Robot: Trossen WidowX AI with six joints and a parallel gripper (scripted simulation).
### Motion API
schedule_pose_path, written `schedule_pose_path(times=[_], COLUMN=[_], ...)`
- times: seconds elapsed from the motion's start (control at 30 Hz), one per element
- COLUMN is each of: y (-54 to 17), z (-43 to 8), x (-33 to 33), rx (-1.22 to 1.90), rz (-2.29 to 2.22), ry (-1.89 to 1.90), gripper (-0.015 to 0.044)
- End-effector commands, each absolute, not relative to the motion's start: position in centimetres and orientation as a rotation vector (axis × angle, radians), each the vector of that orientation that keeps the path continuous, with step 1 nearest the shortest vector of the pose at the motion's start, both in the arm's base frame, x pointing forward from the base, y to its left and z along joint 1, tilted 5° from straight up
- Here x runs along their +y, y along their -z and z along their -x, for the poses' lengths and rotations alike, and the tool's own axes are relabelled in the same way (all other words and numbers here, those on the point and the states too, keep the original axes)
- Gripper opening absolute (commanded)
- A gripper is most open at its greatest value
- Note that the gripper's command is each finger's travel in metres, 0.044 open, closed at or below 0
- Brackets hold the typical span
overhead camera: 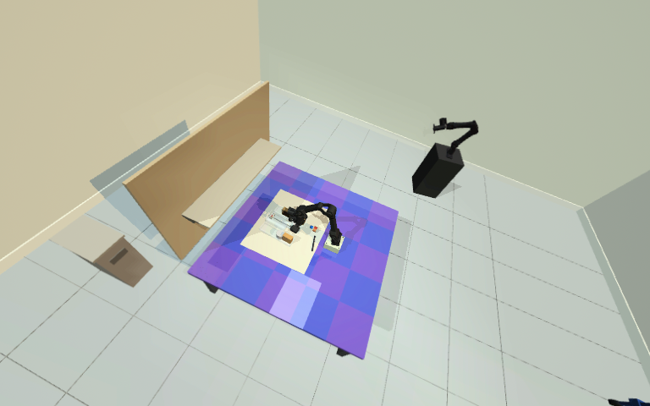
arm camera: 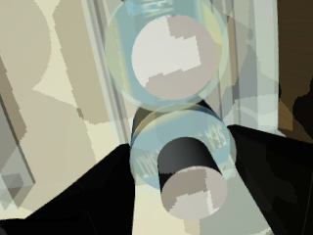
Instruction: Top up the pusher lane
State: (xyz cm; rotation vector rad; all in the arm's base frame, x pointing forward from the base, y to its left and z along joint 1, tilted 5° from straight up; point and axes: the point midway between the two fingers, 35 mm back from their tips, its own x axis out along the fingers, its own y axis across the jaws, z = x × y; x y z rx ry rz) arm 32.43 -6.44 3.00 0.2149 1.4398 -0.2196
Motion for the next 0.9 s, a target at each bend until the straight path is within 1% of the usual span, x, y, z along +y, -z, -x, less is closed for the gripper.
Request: schedule_pose_path(times=[0.0, 0.1, 0.13, 0.4, 0.6, 0.87], y=[-3.0, -3.0, -3.0, -4.9, -5.0, -4.9], z=[-32.4, -32.4, -32.4, -32.2, -32.1, -29.8], x=[-6.4, -6.4, -6.4, -6.4, -6.3, -5.6], rx=[1.442, 1.442, 1.442, 1.442, 1.442, 1.444], rz=[-0.214, -0.214, -0.214, -0.214, -0.214, -0.214], ry=[0.22, 0.22, 0.22, 0.22, 0.22, 0.22], gripper=[0.021, 0.0289, 0.0296, 0.0296, 0.0296, 0.0296])
